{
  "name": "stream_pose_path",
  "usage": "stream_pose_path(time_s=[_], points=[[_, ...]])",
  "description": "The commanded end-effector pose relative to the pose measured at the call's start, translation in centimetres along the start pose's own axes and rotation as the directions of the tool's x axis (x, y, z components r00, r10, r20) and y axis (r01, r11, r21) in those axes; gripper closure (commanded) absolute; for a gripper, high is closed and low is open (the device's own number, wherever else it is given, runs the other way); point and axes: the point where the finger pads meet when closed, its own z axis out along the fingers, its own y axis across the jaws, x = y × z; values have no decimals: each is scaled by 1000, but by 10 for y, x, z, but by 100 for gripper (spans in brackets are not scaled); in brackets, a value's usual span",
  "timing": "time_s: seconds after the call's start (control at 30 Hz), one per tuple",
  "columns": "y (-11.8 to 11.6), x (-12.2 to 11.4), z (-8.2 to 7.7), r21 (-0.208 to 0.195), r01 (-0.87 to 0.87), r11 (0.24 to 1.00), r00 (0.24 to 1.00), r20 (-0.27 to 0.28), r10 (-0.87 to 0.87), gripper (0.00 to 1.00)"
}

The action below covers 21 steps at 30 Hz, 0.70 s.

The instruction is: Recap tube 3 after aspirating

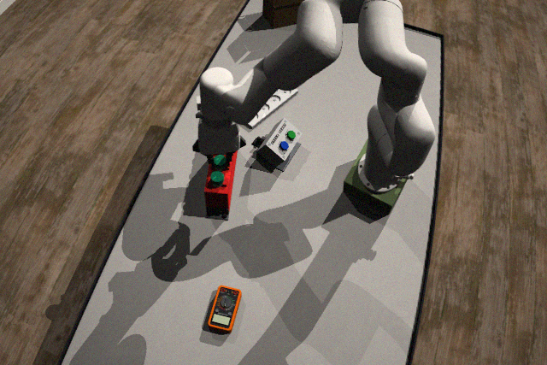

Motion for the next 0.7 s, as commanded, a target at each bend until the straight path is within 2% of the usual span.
stream_pose_path(time_s=[0.0,0.27,0.67], points=[[-1,1,-1,4,0,1000,1000,-1,0,100],[-1,1,-1,4,0,1000,1000,-1,0,100],[-2,1,-1,4,-238,971,971,0,238,100]])
